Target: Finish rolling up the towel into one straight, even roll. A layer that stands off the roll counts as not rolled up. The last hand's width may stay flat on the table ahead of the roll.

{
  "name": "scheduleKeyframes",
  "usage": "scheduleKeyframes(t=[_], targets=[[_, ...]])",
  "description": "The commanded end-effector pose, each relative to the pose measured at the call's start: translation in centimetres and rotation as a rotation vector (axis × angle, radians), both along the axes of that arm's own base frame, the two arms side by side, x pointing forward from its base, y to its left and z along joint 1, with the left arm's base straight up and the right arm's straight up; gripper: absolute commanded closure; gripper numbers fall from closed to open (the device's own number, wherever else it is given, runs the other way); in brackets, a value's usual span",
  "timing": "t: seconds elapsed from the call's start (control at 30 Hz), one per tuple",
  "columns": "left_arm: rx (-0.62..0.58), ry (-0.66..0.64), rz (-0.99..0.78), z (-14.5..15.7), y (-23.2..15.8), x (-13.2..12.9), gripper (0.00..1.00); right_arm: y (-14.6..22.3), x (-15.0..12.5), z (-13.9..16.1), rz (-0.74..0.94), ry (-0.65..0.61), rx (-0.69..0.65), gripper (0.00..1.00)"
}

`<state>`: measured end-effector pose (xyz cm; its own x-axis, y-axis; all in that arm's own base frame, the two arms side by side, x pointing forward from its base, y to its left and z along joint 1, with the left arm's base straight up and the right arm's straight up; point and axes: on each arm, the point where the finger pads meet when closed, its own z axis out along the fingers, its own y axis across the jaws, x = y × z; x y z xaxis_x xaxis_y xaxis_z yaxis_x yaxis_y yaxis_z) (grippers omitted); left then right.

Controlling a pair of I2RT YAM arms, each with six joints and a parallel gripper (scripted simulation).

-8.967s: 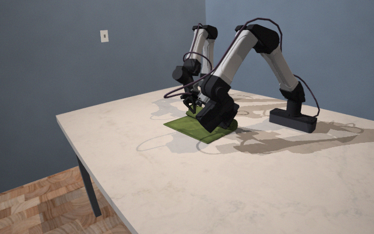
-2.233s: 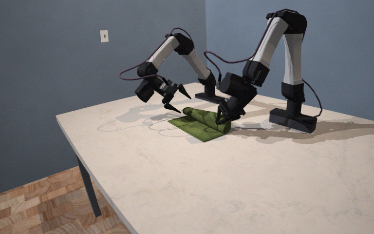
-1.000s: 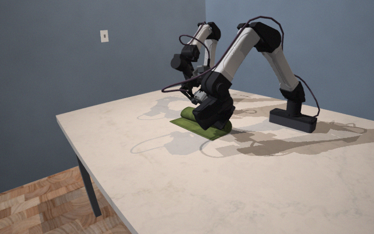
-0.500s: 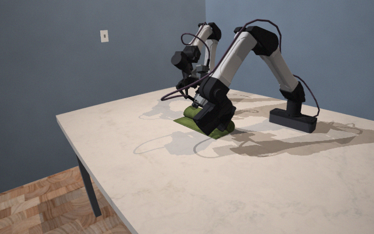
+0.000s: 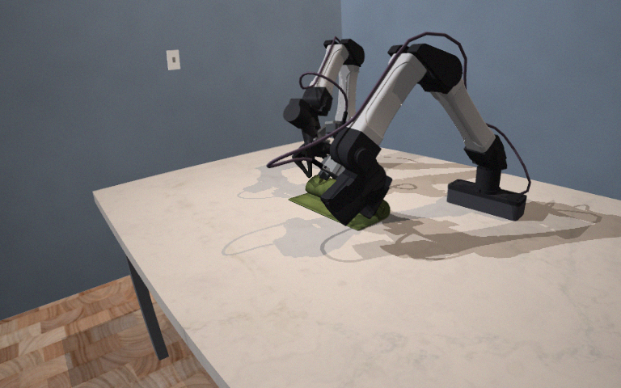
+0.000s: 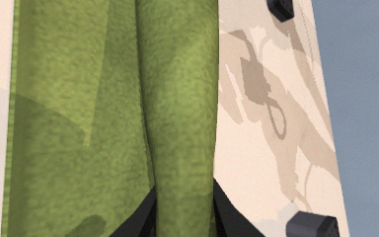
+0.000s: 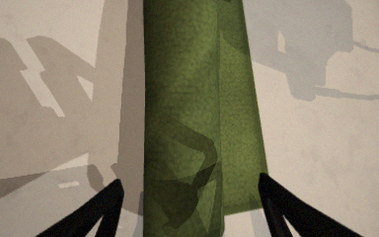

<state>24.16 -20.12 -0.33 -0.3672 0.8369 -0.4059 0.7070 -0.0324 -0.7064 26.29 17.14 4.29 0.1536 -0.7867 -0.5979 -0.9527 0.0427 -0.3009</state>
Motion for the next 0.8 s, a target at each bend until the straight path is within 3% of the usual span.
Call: scheduleKeyframes(t=[0.0, 0.33, 0.7, 0.77], targets=[[-0.015, 0.000, 0.001, 0.04, -0.11, 0.33, 0.68, 0.46, 0.78, -1.44, 0.007, -0.044, 0.017, 0.02], [-0.015, 0.000, 0.001, 0.04, -0.11, 0.33, 0.68, 0.95, 1.50, -2.09, 0.007, -0.044, 0.017, 0.02], [-0.015, 0.000, 0.001, 0.04, -0.11, 0.33, 0.68, 0.95, 1.50, -2.09, 0.007, -0.044, 0.017, 0.49], [-0.015, 0.000, 0.001, 0.04, -0.11, 0.33, 0.68, 0.95, 1.50, -2.09, 0.007, -0.044, 0.017, 0.50]])
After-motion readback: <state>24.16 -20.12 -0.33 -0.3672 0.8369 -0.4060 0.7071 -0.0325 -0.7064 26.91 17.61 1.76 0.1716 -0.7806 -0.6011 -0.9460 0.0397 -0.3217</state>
